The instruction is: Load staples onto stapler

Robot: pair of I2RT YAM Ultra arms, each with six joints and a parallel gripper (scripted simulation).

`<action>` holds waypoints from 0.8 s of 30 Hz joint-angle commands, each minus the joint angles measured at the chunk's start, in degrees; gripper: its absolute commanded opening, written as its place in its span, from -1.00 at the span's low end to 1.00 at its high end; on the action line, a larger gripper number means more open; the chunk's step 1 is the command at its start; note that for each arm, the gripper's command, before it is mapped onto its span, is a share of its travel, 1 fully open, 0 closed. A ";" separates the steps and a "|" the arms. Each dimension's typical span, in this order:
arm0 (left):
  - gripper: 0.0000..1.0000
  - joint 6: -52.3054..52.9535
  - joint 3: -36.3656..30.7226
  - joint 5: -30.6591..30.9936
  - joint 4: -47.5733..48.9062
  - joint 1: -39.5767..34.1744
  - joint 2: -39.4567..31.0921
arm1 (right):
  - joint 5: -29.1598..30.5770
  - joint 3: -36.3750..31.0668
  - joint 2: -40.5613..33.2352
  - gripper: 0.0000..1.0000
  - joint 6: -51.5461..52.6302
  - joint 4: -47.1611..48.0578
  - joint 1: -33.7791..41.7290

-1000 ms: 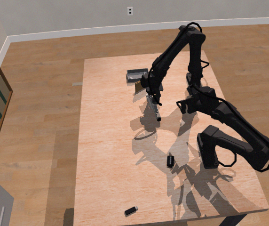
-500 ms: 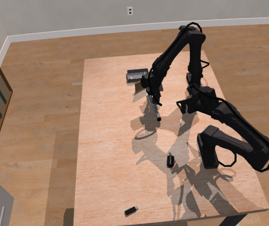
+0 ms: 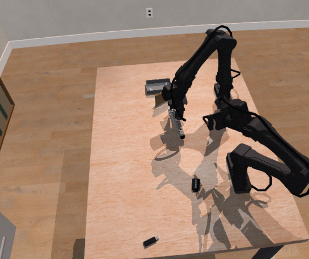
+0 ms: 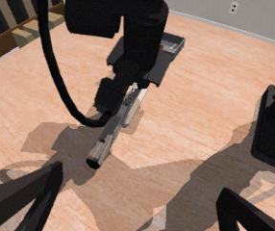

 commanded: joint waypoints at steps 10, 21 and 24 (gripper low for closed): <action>1.00 0.07 0.43 0.24 0.12 0.41 -0.85 | 0.07 1.91 -5.37 -0.62 2.24 -4.86 2.31; 1.00 0.07 0.43 0.24 0.12 0.41 -0.85 | 0.01 9.41 -6.08 -0.62 4.10 -15.64 3.67; 1.00 0.07 0.43 0.24 0.12 0.41 -0.85 | -0.46 9.01 -5.16 -0.62 3.70 -15.15 3.39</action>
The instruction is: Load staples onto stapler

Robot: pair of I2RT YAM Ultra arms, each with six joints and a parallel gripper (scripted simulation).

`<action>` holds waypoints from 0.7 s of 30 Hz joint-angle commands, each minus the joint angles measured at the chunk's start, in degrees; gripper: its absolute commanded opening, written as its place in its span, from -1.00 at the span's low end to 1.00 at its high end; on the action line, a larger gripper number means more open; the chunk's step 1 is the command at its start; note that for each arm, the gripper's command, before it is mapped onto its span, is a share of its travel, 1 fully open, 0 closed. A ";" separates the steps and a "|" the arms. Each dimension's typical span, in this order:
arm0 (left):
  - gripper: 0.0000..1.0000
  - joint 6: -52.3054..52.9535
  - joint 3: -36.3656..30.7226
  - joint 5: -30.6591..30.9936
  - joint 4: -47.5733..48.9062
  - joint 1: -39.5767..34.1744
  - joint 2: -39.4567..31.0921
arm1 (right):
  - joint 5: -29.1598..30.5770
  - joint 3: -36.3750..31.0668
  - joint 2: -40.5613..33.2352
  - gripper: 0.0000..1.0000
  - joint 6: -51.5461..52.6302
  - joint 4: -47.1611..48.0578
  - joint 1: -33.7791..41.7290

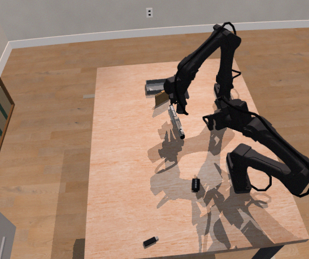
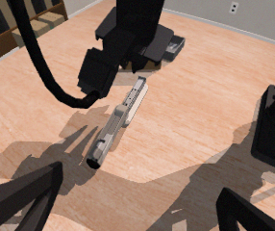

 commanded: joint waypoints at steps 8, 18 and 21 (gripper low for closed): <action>1.00 0.07 0.43 0.24 0.12 0.41 -0.85 | -2.46 -0.42 -0.71 0.07 4.00 -0.96 -0.65; 1.00 0.07 0.43 0.24 0.12 0.41 -0.85 | -12.11 -8.65 -10.30 1.00 21.93 9.52 -7.47; 1.00 0.07 0.43 0.24 0.12 0.41 -0.85 | -12.89 -9.64 -11.30 1.00 23.67 10.61 -8.08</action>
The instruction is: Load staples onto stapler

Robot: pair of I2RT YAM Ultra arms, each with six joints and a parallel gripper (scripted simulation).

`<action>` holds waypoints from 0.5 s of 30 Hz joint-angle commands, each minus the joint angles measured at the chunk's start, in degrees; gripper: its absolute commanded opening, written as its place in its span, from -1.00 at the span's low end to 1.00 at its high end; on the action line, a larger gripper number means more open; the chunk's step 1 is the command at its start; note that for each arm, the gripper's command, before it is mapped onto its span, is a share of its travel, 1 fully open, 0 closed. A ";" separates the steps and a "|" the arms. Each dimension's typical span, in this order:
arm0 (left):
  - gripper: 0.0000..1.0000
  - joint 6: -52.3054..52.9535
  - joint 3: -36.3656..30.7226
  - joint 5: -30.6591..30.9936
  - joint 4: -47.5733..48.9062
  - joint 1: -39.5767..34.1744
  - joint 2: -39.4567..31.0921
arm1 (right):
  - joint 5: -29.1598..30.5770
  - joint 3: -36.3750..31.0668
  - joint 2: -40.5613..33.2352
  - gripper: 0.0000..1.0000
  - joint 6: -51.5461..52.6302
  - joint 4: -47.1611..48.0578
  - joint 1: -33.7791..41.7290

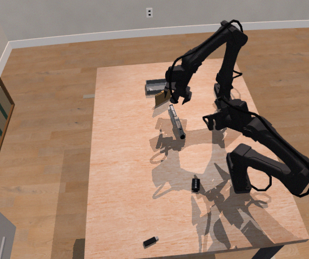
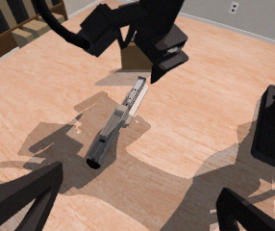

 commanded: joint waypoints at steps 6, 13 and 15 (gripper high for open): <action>1.00 0.07 0.43 0.24 0.12 0.41 -0.85 | -6.53 -7.94 -8.10 1.00 16.32 11.25 -3.62; 1.00 0.07 0.43 0.24 0.12 0.41 -0.85 | -8.62 -15.05 -14.59 1.00 28.24 18.75 -6.29; 1.00 0.07 0.43 0.24 0.12 0.41 -0.85 | -8.93 -17.00 -16.31 1.00 31.89 20.97 -6.55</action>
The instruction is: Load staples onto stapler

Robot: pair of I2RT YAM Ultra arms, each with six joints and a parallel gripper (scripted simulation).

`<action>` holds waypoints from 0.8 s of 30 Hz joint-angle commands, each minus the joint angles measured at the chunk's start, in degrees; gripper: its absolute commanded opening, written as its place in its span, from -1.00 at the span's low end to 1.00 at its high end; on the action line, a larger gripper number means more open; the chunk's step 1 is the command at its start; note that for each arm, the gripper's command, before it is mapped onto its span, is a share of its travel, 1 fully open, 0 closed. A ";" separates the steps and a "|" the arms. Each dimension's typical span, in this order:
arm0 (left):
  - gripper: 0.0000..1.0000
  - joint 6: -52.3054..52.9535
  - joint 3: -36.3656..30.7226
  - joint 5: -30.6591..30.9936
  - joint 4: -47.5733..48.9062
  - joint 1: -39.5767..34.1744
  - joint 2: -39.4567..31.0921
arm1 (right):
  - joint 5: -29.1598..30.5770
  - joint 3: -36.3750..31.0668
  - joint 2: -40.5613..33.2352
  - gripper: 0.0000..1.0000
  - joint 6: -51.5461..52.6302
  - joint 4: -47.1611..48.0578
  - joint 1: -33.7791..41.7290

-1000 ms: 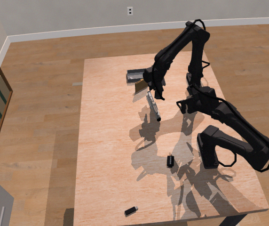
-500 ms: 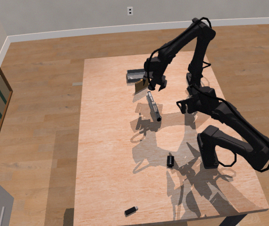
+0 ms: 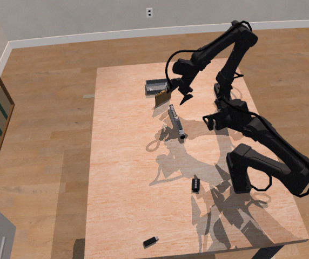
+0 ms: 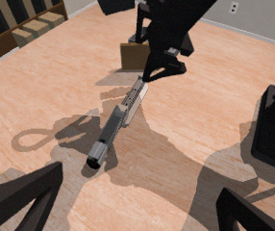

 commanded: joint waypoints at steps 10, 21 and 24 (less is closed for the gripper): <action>1.00 0.07 0.43 0.24 0.12 0.41 -0.85 | 0.28 -10.67 -9.93 1.00 22.61 14.41 -1.34; 1.00 0.07 0.43 0.24 0.12 0.41 -0.85 | 1.11 -12.12 -11.02 1.00 22.91 14.54 -0.12; 1.00 0.07 0.43 0.24 0.12 0.41 -0.85 | 1.15 -12.12 -11.01 1.00 22.92 14.57 -0.10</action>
